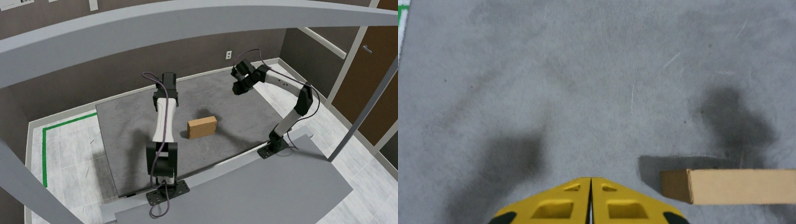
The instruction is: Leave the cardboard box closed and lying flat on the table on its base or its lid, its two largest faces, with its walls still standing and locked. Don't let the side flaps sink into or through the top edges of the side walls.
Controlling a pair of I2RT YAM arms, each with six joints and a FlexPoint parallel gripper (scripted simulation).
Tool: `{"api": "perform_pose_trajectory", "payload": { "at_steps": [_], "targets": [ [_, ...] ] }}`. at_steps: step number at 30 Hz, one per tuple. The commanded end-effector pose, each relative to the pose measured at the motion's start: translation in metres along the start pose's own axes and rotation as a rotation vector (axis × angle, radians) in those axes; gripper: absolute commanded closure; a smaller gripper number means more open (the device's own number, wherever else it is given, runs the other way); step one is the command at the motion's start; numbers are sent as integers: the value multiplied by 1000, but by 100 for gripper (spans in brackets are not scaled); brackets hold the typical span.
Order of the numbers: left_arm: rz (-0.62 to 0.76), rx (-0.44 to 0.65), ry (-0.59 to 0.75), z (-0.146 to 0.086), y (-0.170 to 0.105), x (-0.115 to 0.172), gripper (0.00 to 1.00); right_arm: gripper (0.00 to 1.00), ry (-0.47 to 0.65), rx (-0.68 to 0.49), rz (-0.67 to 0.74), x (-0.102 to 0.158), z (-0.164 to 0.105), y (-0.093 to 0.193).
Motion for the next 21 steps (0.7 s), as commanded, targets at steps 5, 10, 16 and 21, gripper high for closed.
{"api": "perform_pose_trajectory", "payload": {
  "at_steps": [5,10,16,21],
  "targets": [
    [-47,-78,244,30,2,29,100,100,267,-43,39,31,26,16],
    [-64,-113,334,42,5,40,100,100,374,-51,56,46,36,20],
    [-91,-204,559,68,17,81,100,100,547,-79,112,35,39,14],
    [-126,-232,681,72,12,72,100,100,483,-127,43,42,45,28]
  ]
}}
Point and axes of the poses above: on each arm, the point where the finger pads meet when closed, its own z axis out along the fingers, its own y axis across the jaws, x = y × z, the point moved 5 cm from there along -z, back along the fingers, and after that the axes turned 13 degrees about -z, right-handed, at the moved point
